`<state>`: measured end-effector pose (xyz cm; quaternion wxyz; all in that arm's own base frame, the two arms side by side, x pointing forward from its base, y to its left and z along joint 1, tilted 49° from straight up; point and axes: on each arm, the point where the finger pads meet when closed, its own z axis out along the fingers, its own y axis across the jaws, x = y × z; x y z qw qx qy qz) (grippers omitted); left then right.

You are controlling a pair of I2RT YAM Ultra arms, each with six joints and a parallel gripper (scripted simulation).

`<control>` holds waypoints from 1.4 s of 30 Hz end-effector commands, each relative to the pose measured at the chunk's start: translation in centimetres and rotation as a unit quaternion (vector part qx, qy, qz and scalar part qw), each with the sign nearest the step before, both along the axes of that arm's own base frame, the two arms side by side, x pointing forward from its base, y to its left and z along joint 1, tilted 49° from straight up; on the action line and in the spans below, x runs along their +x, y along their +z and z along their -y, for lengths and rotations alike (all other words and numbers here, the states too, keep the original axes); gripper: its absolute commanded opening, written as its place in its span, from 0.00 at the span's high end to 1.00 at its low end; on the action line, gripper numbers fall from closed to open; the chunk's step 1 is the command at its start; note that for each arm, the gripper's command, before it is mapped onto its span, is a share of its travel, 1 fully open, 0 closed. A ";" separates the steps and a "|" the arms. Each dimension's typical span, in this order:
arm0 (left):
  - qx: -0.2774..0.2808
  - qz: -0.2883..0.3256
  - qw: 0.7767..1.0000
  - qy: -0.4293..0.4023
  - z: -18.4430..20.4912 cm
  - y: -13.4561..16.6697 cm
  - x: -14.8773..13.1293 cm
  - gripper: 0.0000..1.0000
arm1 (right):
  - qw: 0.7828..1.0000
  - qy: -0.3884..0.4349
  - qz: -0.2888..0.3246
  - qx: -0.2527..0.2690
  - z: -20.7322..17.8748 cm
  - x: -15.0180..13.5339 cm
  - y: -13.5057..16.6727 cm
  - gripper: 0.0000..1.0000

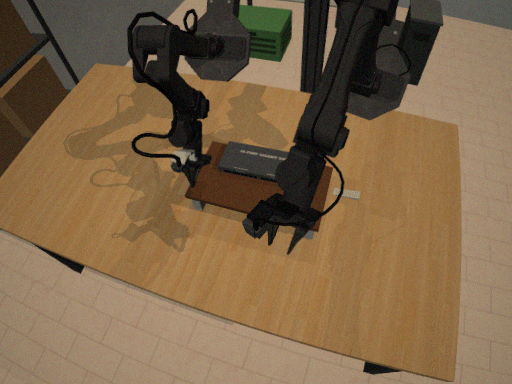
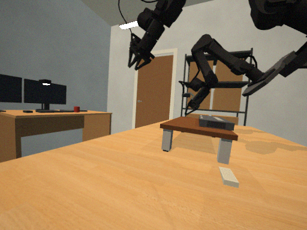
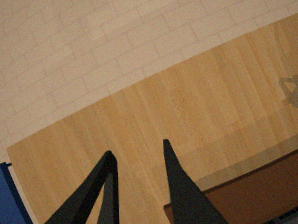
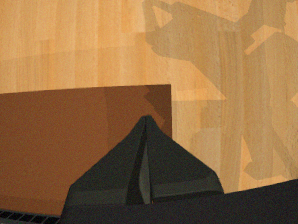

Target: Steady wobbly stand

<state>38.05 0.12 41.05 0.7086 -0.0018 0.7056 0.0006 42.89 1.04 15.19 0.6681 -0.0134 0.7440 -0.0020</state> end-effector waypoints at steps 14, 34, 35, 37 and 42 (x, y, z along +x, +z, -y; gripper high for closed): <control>-0.004 0.014 1.000 -0.006 0.2 1.2 -0.5 0.58 | 1.000 -0.002 -0.031 -0.001 0.1 0.5 -2.1 1.00; -0.004 0.014 1.000 -0.006 0.2 1.2 -0.5 0.58 | 1.000 0.001 -0.017 -0.005 -0.2 -2.7 -0.8 1.00; -0.004 0.014 1.000 -0.006 0.2 1.2 -0.5 0.58 | 1.000 0.001 -0.017 -0.005 -0.2 -2.7 -0.8 1.00; -0.004 0.014 1.000 -0.006 0.2 1.2 -0.5 0.58 | 1.000 0.002 -0.016 -0.004 -0.4 -2.5 -0.7 1.00; -0.004 0.014 1.000 -0.006 0.2 1.2 -0.5 0.58 | 1.000 -0.007 -0.018 -0.001 0.3 -2.1 0.6 1.00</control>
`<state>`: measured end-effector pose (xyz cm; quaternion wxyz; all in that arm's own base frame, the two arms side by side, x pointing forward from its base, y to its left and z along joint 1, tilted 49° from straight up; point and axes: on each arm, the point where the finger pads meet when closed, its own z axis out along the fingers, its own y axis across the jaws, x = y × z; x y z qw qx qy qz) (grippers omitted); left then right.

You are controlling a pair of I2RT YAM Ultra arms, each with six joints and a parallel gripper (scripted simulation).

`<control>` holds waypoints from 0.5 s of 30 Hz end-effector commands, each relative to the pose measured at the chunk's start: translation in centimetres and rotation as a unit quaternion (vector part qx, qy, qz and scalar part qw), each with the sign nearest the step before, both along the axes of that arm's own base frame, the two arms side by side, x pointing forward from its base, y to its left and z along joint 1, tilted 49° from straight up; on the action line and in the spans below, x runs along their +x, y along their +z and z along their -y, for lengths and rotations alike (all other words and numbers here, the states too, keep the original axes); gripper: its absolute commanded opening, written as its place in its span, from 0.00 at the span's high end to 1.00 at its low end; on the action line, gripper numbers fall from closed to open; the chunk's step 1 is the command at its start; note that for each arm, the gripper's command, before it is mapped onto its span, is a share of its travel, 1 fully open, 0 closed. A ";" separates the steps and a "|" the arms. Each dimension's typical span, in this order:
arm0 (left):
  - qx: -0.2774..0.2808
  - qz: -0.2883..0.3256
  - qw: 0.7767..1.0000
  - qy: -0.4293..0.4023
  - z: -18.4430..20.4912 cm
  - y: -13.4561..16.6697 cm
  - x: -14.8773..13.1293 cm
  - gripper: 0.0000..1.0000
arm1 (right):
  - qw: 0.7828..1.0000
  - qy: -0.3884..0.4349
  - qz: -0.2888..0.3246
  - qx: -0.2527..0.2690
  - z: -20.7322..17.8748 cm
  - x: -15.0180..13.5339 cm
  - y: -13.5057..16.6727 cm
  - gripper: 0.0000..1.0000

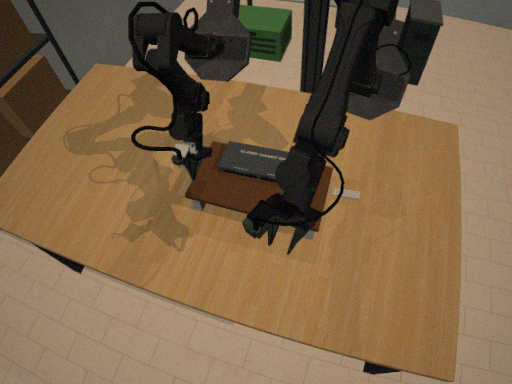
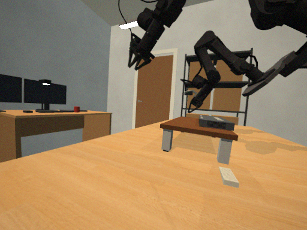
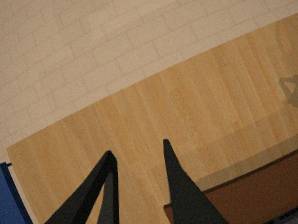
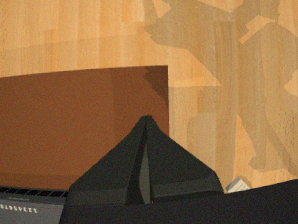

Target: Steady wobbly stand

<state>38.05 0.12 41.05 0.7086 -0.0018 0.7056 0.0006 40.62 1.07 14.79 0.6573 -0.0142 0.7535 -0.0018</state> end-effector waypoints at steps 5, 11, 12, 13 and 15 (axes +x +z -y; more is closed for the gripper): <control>-0.004 0.014 1.000 -0.006 0.2 1.2 -0.5 0.58 | 0.999 -0.001 -0.041 0.002 -0.4 -0.8 0.5 1.00; -0.004 0.014 1.000 -0.006 0.2 1.2 -0.5 0.58 | 0.995 -0.003 -0.104 -0.002 -0.4 -2.9 -0.2 1.00; -0.004 0.014 1.000 -0.006 0.2 1.2 -0.5 0.58 | 0.995 -0.002 -0.099 -0.002 -0.5 -2.8 0.5 1.00; -0.004 0.014 1.000 -0.006 0.2 1.2 -0.5 0.58 | 0.992 -0.001 -0.130 -0.004 -0.6 -2.5 -0.8 1.00; -0.004 0.014 1.000 -0.006 0.2 1.2 -0.5 0.58 | 0.984 -0.004 -0.179 -0.008 -0.7 -1.5 -1.4 1.00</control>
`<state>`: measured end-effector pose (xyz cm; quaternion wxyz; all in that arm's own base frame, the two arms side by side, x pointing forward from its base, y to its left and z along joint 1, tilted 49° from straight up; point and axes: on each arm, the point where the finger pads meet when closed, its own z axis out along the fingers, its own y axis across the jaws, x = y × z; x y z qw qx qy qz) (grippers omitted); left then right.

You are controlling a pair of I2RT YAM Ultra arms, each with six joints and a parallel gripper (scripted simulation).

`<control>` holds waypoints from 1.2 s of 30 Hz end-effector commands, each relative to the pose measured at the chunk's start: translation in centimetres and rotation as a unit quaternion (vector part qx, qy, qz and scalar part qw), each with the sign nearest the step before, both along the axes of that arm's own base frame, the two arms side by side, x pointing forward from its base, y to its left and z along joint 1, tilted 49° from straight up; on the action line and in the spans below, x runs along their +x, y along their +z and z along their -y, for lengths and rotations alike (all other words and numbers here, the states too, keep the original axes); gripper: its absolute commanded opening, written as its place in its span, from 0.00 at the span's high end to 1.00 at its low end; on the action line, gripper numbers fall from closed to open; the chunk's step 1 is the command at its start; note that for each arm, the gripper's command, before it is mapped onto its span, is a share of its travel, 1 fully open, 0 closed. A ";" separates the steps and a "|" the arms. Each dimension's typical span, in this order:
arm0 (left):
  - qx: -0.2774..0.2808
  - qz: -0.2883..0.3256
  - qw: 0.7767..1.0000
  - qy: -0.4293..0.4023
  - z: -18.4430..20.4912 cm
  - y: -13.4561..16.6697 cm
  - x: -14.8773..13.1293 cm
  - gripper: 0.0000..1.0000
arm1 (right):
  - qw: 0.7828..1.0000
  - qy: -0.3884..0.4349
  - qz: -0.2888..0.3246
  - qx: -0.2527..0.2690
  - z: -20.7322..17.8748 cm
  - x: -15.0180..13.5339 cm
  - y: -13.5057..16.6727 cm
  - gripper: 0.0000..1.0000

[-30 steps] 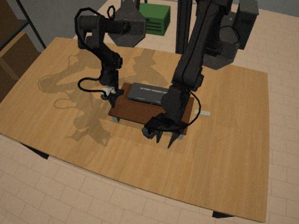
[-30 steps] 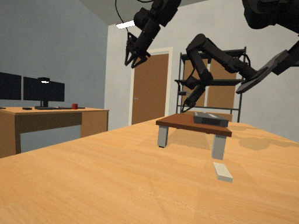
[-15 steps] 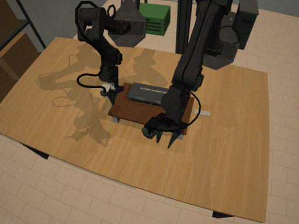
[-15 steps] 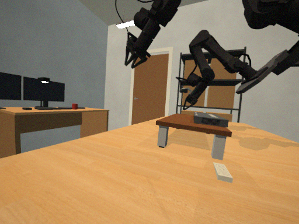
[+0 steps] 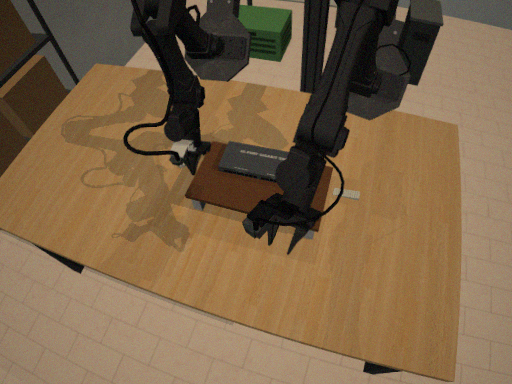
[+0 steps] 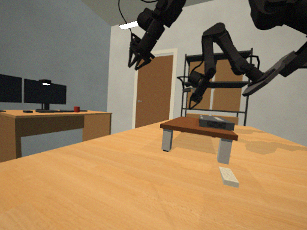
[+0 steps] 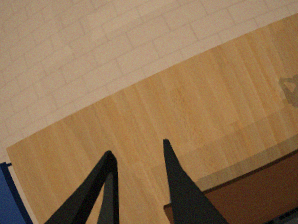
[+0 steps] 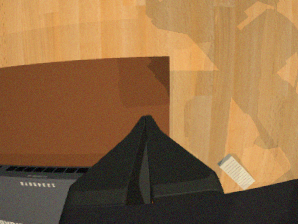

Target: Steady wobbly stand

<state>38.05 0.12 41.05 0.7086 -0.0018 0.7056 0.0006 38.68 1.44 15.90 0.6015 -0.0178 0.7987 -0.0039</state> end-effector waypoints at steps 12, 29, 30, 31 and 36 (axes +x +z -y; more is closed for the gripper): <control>-0.004 0.014 1.000 -0.006 0.2 1.2 -0.5 0.58 | 0.979 -0.004 -0.201 -0.014 -0.9 1.2 -2.6 1.00; -0.004 0.014 1.000 -0.006 0.2 1.2 -0.5 0.58 | 0.975 0.010 -0.221 -0.015 -2.2 3.2 0.2 1.00; -0.004 0.014 1.000 -0.006 0.2 1.2 -0.5 0.58 | 0.980 0.011 -0.198 -0.012 -2.2 3.6 1.5 1.00; -0.004 0.014 1.000 -0.006 0.2 1.2 -0.5 0.58 | 0.981 0.004 -0.192 -0.010 -1.6 3.7 2.0 1.00; -0.004 0.014 1.000 -0.006 0.2 1.2 -0.5 0.58 | 0.979 -0.003 -0.205 -0.014 -1.1 3.9 0.7 1.00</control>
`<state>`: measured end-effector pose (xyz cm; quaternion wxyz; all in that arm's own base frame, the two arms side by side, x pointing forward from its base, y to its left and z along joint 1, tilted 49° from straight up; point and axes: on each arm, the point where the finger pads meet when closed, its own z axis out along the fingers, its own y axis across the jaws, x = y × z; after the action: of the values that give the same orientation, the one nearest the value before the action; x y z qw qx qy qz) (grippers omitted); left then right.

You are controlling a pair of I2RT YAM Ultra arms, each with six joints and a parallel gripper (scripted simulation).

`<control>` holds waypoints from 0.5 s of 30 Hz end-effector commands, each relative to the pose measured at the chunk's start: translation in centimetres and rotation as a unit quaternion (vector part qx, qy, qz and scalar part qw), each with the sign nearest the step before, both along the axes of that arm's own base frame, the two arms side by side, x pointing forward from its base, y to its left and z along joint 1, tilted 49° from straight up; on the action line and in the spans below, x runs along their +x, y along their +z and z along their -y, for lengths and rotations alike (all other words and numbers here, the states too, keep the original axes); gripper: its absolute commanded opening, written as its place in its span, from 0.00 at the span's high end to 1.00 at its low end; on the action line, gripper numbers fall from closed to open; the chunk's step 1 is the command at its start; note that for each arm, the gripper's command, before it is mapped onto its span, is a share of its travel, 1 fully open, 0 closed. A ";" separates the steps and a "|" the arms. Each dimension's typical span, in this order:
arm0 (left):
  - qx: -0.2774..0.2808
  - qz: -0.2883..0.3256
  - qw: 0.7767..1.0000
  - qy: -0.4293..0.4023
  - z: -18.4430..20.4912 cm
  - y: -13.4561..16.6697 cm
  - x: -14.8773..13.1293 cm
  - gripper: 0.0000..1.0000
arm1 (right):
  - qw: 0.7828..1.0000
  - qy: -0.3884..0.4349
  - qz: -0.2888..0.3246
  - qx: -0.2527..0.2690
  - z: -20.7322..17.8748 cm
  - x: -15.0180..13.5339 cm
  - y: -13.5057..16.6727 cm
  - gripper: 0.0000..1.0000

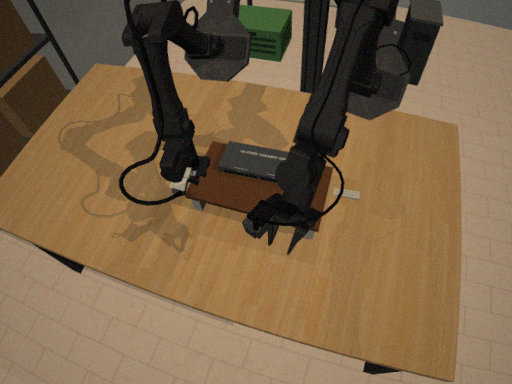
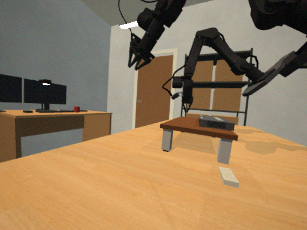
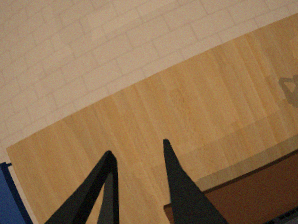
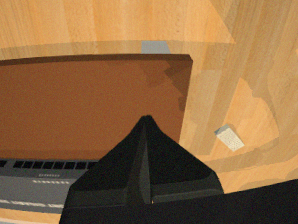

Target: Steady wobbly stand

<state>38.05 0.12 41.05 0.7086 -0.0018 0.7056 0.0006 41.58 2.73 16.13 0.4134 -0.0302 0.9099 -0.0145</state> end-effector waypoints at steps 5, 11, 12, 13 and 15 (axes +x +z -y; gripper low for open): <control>-0.004 0.014 1.000 -0.006 0.2 1.2 -0.5 0.58 | 1.000 0.001 0.014 0.003 0.1 1.2 0.3 1.00; -0.004 0.014 1.000 -0.006 0.2 1.2 -0.5 0.58 | 1.000 0.005 0.020 0.000 -0.2 1.7 0.5 1.00; -0.004 0.014 1.000 -0.006 0.2 1.2 -0.5 0.58 | 1.000 0.005 0.020 0.001 -0.1 1.8 0.5 1.00; -0.004 0.014 1.000 -0.006 0.2 1.2 -0.5 0.58 | 1.000 0.004 0.020 0.001 0.0 1.9 0.4 1.00; -0.004 0.014 1.000 -0.006 0.2 1.2 -0.5 0.58 | 1.000 0.001 0.020 0.002 0.3 2.1 0.3 1.00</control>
<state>38.05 0.12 41.05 0.7086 -0.0018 0.7056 0.0006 42.33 2.70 15.27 0.4124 -0.0303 0.9104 -0.0149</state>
